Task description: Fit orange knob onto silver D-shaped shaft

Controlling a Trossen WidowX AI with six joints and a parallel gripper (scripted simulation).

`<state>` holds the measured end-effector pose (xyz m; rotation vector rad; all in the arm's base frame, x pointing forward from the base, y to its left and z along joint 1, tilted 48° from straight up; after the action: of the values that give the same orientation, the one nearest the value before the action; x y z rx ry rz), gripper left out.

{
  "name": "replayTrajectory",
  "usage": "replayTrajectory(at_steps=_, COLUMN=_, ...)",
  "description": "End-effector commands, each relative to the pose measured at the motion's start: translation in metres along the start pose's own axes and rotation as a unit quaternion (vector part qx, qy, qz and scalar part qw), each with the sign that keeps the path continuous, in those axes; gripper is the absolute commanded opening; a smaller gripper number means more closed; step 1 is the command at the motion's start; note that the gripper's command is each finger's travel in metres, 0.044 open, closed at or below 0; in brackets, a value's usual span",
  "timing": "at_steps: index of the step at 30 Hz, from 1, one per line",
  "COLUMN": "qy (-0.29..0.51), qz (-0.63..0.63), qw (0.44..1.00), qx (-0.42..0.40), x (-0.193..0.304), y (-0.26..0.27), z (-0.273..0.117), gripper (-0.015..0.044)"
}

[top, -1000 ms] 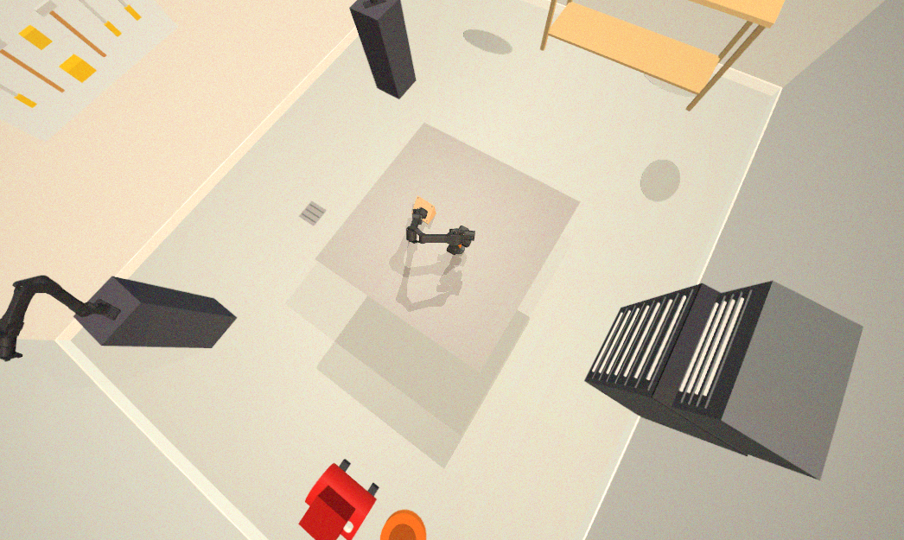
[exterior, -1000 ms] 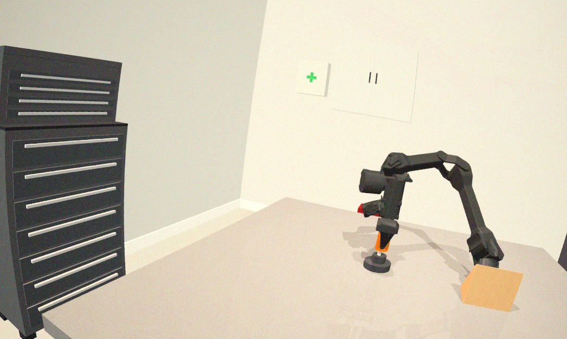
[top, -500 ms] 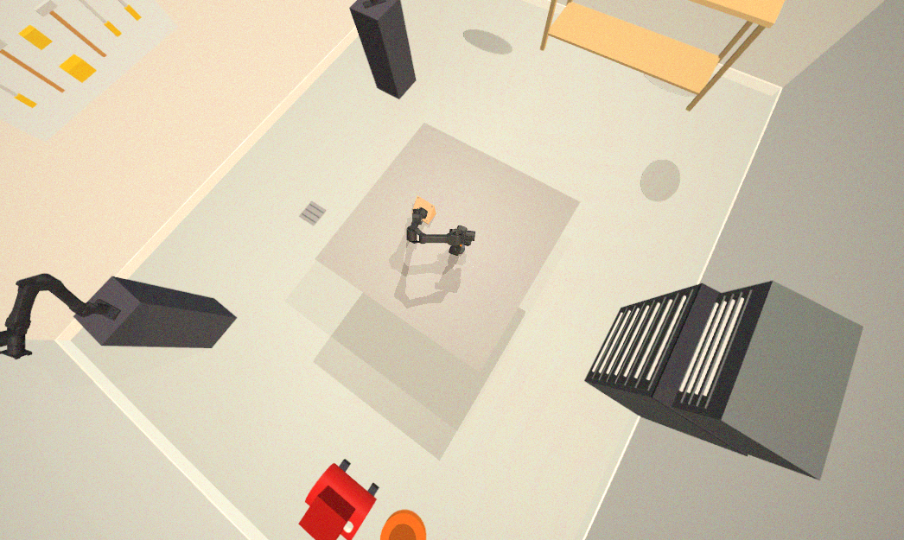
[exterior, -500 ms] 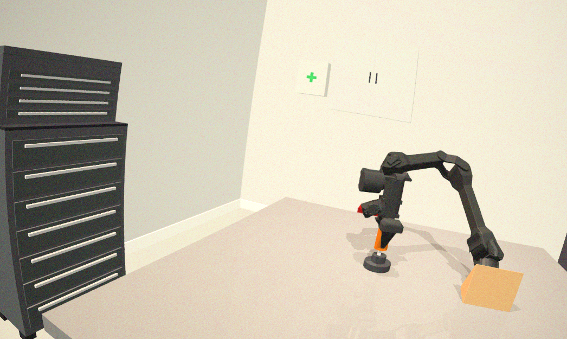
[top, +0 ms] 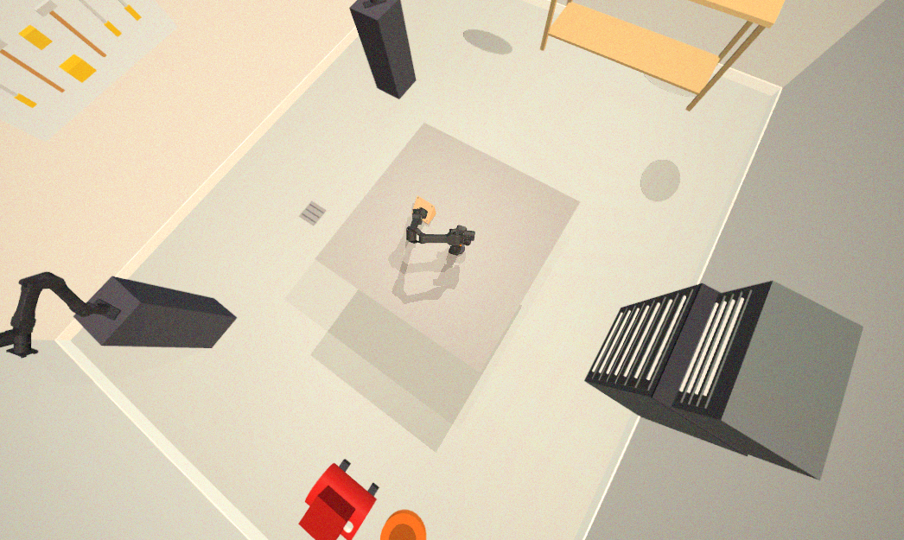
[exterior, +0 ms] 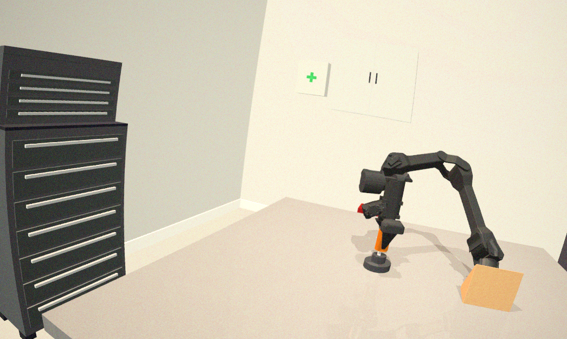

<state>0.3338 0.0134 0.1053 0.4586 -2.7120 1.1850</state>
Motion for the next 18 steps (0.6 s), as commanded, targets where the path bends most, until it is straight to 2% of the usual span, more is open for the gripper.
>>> replayTrajectory(at_steps=1, qy=0.0, qz=-0.003, qw=1.0, qx=0.002, x=-0.0003, y=-0.0006, z=0.0012, gripper=0.0)
replayTrajectory(at_steps=18, qy=0.0, qz=-0.007, qw=1.0, qx=0.002, x=-0.0008, y=-0.0017, z=-0.0034, gripper=0.0)
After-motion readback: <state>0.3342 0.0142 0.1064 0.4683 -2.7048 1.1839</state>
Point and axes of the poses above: the point midway between the two fingers, 35 mm back from their tips, its own z axis out along the fingers, its own y axis across the jaws, x = y × z, the point moved 3 cm from there along -z, back along the fingers, and after that the axes turned 4 degrees about -z, right-handed, at the moved point
